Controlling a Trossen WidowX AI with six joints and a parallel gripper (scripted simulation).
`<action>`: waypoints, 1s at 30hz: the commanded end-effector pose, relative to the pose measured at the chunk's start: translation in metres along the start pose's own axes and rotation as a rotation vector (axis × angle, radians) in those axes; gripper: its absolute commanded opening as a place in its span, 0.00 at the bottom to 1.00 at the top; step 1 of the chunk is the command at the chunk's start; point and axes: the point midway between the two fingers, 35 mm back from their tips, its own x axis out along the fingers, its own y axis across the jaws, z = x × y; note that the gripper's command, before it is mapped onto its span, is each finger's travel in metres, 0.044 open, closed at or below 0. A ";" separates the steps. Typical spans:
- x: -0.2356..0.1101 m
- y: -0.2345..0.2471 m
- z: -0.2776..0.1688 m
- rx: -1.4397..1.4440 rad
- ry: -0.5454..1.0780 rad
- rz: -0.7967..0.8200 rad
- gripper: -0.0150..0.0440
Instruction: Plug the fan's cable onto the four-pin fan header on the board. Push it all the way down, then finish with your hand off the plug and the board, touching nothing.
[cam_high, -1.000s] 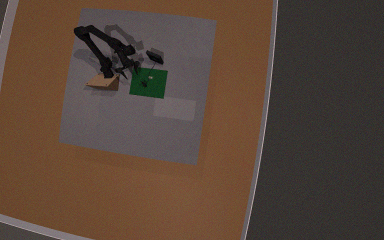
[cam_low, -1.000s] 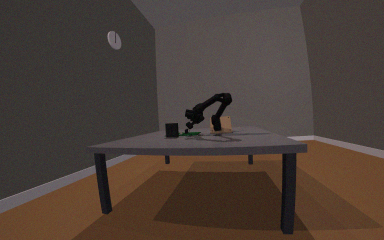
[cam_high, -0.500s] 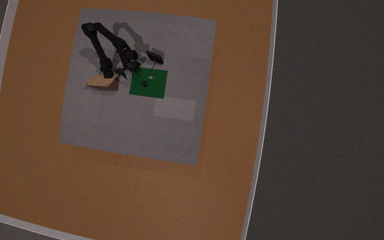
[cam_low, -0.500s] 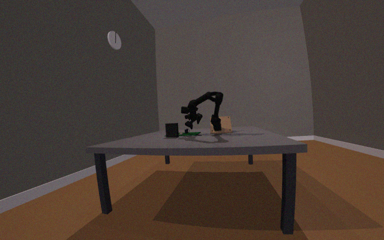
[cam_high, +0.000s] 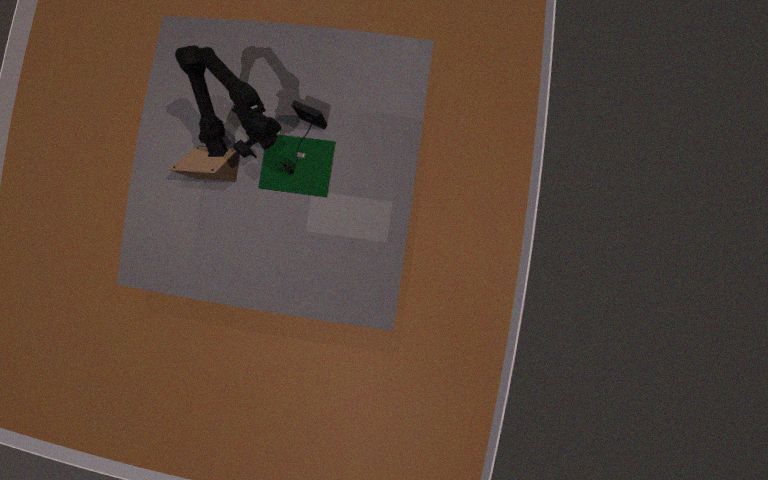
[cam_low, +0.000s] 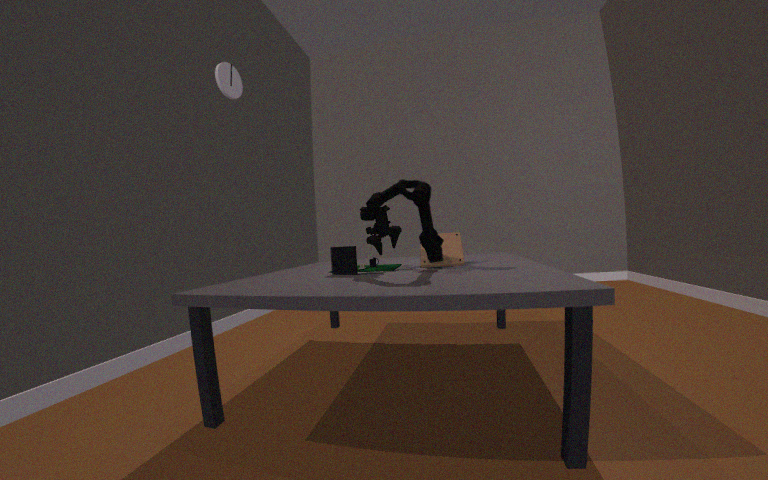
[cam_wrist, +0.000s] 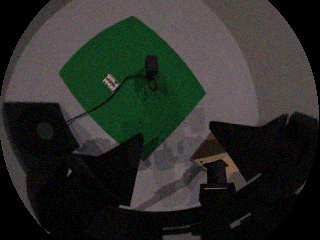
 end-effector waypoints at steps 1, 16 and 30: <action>-0.005 0.001 0.006 -0.001 0.054 0.079 1.00; -0.021 0.000 0.020 0.004 0.112 0.240 1.00; -0.066 -0.029 0.124 0.110 0.091 0.276 1.00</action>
